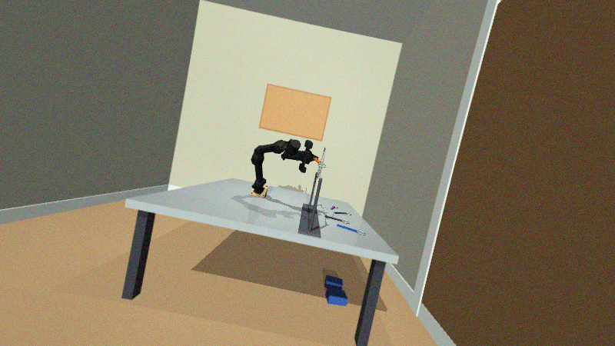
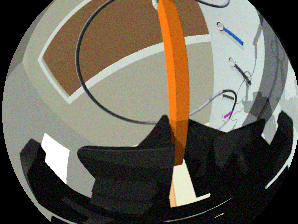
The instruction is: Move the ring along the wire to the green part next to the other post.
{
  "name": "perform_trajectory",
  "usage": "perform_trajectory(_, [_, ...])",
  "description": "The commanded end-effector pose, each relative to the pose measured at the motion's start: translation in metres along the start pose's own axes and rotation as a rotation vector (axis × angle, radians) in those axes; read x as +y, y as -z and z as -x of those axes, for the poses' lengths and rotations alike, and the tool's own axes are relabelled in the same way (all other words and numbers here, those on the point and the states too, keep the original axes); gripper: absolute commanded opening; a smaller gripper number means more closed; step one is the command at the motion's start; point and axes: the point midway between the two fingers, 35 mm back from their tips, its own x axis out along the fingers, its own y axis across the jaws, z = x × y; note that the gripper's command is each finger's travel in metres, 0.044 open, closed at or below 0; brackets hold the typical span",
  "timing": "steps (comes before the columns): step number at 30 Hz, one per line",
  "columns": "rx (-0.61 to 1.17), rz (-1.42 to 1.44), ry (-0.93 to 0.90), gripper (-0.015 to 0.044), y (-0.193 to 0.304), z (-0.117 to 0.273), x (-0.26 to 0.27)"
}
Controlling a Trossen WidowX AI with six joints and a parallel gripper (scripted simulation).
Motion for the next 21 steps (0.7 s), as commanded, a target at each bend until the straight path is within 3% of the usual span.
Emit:
perform_trajectory(1, [-0.004, 0.053, 0.027, -0.0150, 0.000, -0.001, -0.002])
perform_trajectory(21, [-0.105, 0.283, 0.138, -0.0150, -0.002, -0.011, -0.010])
